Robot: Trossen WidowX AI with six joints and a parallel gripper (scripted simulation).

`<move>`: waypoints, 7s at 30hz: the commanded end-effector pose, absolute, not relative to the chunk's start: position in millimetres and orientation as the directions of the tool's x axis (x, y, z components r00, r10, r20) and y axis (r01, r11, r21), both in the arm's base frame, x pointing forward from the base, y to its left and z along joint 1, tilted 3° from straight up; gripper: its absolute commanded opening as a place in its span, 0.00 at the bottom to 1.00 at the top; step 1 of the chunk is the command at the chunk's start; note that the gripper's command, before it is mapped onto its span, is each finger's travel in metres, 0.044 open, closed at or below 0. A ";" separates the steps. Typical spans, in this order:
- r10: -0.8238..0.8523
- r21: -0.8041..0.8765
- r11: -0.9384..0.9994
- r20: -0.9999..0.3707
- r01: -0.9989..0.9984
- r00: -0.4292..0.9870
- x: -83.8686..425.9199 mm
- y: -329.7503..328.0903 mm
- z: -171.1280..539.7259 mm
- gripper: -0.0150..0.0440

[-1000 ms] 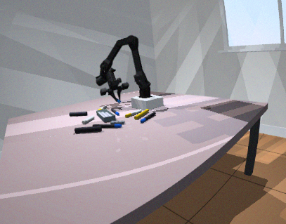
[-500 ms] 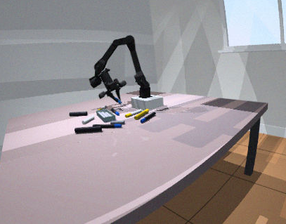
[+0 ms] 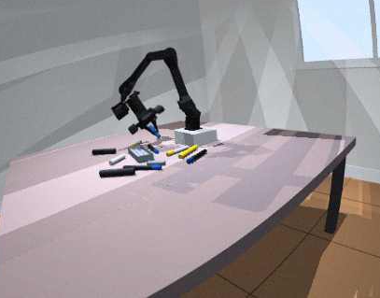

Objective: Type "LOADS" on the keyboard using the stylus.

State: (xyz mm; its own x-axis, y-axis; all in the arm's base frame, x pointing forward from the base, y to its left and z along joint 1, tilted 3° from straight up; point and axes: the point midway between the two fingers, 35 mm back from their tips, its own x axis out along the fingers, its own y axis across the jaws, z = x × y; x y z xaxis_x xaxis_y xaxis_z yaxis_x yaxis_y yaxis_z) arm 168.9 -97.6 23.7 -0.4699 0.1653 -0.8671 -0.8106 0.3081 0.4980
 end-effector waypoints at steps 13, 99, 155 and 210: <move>-0.196 0.470 0.393 -0.797 -0.790 -0.572 198.5 -87.4 38.5 0.25; -0.803 0.004 0.269 -0.551 -0.963 -0.227 280.3 -16.2 28.1 0.39; -0.807 -0.025 -0.247 -0.548 -0.969 0.220 316.3 35.9 72.6 0.25; -0.807 -0.025 -0.247 -0.548 -0.969 0.220 315.8 38.9 28.4 0.39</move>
State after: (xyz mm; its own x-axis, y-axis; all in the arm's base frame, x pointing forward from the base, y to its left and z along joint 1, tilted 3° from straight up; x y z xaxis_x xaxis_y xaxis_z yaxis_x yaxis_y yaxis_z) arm 315.7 38.8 28.4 0.2181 -0.8072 -0.5485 -0.9686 -0.2480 -0.0202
